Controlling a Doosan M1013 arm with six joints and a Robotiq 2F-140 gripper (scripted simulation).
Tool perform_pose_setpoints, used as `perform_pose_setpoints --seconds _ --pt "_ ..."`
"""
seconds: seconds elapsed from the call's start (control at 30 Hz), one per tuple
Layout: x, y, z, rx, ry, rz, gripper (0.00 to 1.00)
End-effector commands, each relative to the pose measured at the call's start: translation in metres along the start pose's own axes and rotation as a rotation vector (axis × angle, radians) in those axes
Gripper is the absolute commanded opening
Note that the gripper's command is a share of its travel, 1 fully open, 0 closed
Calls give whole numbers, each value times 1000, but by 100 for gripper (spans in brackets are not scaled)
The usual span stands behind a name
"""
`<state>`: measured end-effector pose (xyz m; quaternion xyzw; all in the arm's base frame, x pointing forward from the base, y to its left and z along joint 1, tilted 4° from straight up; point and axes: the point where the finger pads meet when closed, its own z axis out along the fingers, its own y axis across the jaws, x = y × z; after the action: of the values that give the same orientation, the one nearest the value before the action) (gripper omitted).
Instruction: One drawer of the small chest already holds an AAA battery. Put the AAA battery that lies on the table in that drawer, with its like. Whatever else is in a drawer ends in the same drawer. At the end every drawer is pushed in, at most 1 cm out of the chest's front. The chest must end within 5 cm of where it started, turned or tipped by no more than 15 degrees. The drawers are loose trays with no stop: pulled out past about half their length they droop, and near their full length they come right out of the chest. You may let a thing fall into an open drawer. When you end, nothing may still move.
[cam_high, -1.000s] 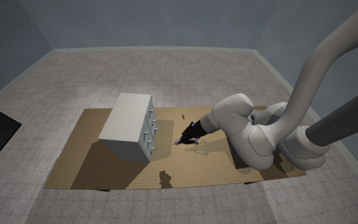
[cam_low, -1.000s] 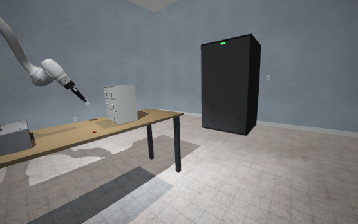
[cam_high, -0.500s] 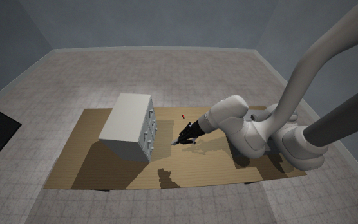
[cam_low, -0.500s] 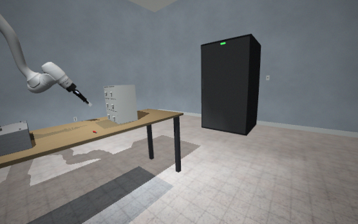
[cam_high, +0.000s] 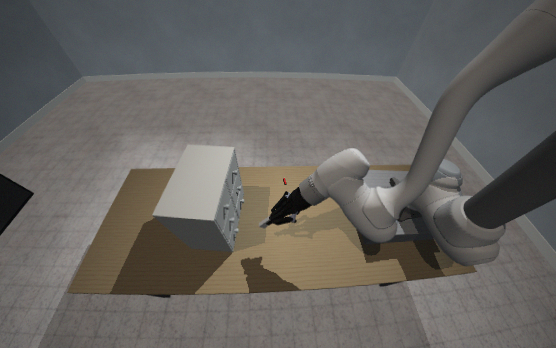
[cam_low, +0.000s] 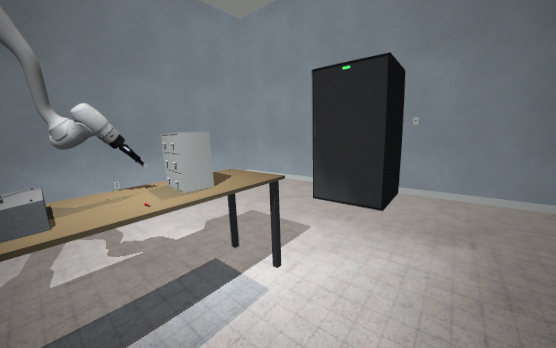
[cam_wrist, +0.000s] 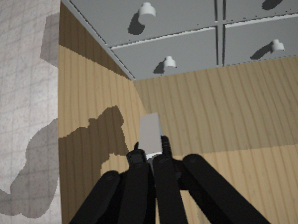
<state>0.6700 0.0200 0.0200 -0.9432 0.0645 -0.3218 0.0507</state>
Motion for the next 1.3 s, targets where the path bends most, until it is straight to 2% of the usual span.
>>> perform_pose_setpoints --seconds 0.0,0.1,0.37,0.4,0.6,0.67,0.7,1.27 --pt "0 1 8 -107 258 -17 0" --pt "0 1 9 -103 263 -17 0" --pt "0 1 11 -101 345 -23 0" --pt "0 1 11 -105 358 -24 20" --pt "0 1 11 -160 457 -30 20" --pt "0 1 11 -160 457 -30 20" --pt "0 1 11 -198 505 -34 20" --pt "-1 2 13 -198 505 -34 20"
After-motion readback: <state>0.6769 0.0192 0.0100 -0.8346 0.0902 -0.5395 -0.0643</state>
